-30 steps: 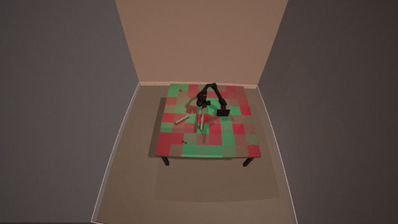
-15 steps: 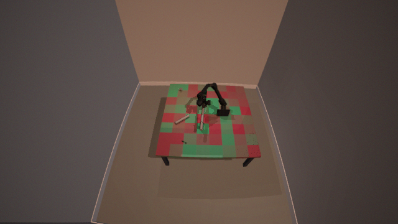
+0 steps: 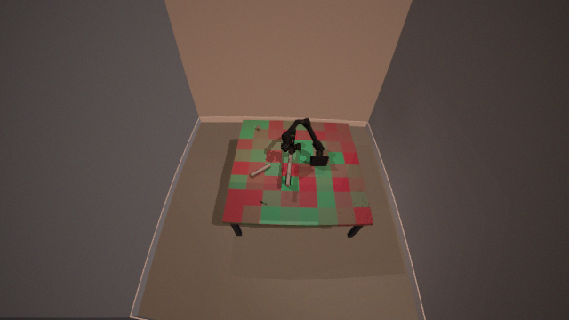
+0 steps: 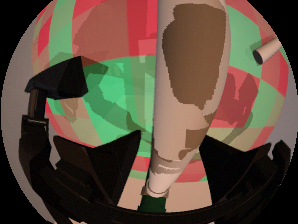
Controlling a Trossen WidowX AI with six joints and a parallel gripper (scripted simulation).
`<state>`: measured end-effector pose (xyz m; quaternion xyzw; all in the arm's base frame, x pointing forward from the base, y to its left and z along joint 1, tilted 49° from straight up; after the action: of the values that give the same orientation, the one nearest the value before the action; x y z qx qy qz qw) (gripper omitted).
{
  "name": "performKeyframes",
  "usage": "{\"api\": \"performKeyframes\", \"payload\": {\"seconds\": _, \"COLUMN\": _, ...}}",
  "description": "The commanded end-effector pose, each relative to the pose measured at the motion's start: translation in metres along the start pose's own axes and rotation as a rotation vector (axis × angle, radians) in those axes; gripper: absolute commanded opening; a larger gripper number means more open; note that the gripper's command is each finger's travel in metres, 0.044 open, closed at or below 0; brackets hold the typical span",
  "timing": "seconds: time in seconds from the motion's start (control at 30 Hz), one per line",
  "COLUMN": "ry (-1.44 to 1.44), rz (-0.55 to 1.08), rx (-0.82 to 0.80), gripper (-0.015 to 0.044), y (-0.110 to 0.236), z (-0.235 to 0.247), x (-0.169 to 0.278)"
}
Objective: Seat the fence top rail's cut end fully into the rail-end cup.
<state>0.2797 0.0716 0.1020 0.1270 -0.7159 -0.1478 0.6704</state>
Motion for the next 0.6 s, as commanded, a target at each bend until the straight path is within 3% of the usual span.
{"api": "performKeyframes", "payload": {"seconds": 0.0, "ry": -0.001, "rz": -0.020, "rx": 0.019, "gripper": 0.0394, "y": 0.012, "z": 0.002, "x": -0.004}}
{"api": "performKeyframes", "payload": {"seconds": 0.07, "ry": 0.000, "rz": -0.035, "rx": 0.033, "gripper": 0.0440, "y": 0.021, "z": 0.004, "x": -0.008}}
{"api": "performKeyframes", "payload": {"seconds": 0.23, "ry": 0.005, "rz": -0.074, "rx": 0.068, "gripper": 0.0440, "y": 0.044, "z": 0.009, "x": -0.016}}
{"api": "performKeyframes", "payload": {"seconds": 0.43, "ry": 0.009, "rz": -0.079, "rx": 0.080, "gripper": 0.0440, "y": 0.047, "z": 0.010, "x": -0.016}}
{"api": "performKeyframes", "payload": {"seconds": 0.57, "ry": 0.011, "rz": -0.148, "rx": 0.142, "gripper": 0.0440, "y": 0.075, "z": 0.019, "x": -0.009}}
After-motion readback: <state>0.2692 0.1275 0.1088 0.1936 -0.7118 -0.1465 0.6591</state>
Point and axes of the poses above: the point midway between the two fingers, 35 mm back from their tips, its own y axis back along the fingers, its own z axis across the jaws, x = y × z, the point moved 7 cm from there along y, back along the fingers, and after that the axes turned 2 degrees about -y, right-handed, at the moved point
